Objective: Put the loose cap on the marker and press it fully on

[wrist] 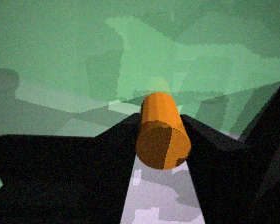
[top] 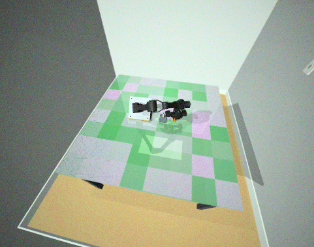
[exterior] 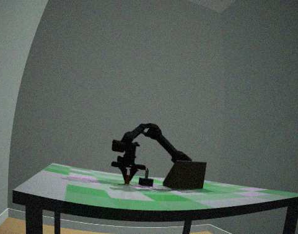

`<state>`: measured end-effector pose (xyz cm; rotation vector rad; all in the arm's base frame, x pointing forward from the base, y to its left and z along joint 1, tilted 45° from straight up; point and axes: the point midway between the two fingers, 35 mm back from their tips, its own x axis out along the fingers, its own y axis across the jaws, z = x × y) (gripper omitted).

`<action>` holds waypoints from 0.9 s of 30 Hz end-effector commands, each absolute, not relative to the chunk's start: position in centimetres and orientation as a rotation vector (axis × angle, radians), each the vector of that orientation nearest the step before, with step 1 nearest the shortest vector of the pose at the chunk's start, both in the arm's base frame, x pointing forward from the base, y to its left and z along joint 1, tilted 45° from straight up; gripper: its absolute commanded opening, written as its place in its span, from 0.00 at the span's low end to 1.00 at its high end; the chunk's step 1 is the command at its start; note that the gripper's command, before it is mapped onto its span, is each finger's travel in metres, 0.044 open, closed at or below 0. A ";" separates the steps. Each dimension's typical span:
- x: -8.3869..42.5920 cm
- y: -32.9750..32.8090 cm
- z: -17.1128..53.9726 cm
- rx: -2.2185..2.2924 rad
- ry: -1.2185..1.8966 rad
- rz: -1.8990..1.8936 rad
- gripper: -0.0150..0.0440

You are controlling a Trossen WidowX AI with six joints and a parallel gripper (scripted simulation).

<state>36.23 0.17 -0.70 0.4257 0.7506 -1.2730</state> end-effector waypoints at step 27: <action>35.4 4.5 3.6 0.420 0.753 -1.275 0.25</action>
